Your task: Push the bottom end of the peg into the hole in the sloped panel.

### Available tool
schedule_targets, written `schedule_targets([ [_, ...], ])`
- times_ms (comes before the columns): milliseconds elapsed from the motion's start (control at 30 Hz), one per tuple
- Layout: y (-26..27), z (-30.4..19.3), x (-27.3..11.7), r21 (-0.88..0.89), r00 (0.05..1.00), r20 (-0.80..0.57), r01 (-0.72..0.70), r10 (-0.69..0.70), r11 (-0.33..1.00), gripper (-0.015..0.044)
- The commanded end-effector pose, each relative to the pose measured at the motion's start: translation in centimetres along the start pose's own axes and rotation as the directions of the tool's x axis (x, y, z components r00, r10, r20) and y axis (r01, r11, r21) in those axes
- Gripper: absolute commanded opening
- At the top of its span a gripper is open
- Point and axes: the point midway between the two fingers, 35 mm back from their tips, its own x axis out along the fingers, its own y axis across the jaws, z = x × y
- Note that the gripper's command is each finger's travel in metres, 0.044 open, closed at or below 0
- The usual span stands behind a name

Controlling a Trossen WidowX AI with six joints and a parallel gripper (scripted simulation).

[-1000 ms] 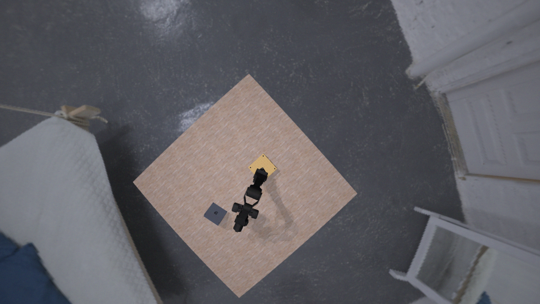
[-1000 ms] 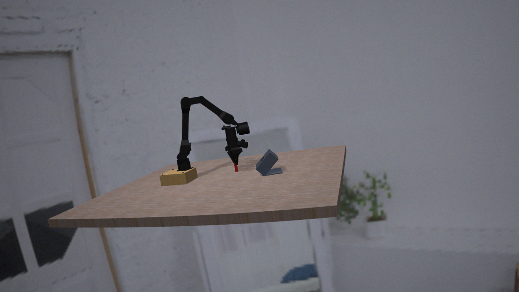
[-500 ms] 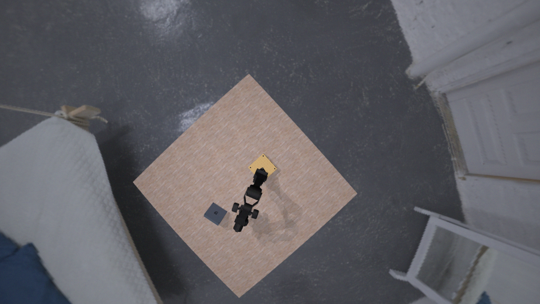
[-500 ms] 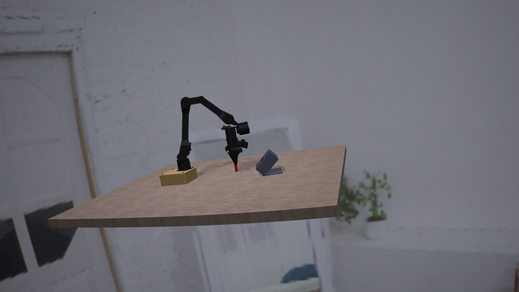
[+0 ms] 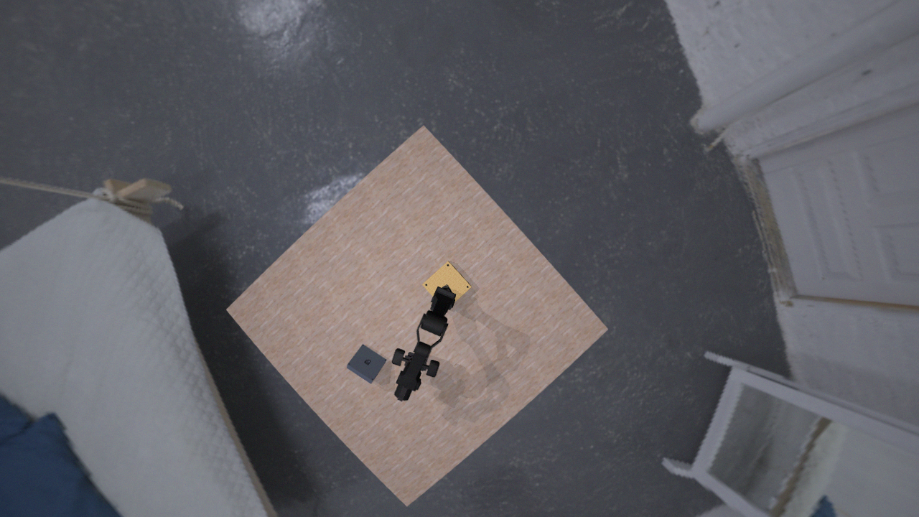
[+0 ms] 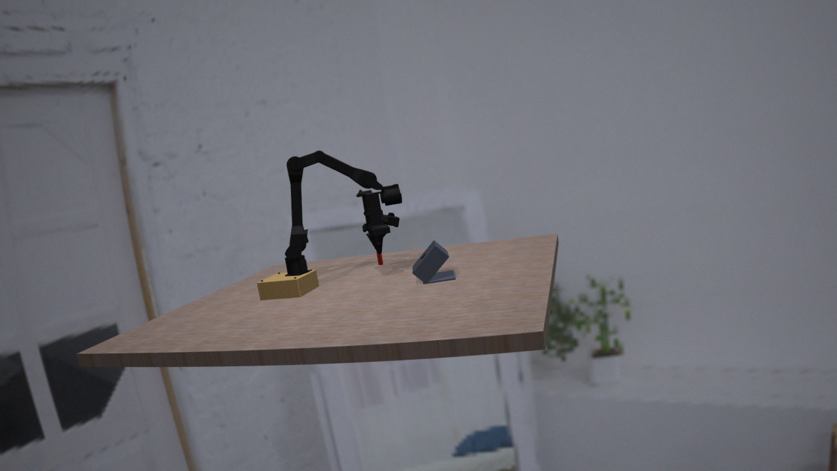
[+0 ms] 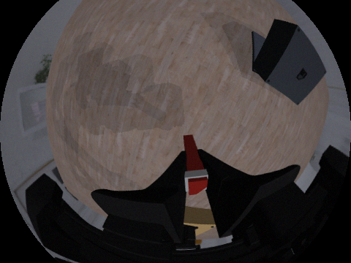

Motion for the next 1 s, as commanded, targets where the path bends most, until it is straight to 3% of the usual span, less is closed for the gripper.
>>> schedule_targets([
  [0, 0.0, 0.0, -1.5, -0.003, 1.0, -0.002, 0.002, -0.002, 1.0, 0.0],
  [233, 0.0, 0.1, -3.8, -0.005, 1.0, -0.003, 0.003, -0.003, 1.0, 0.0],
  [967, -2.2, 0.9, -3.9, 0.046, 0.995, 0.1, -0.029, 0.024, 0.999, 0.0],
])
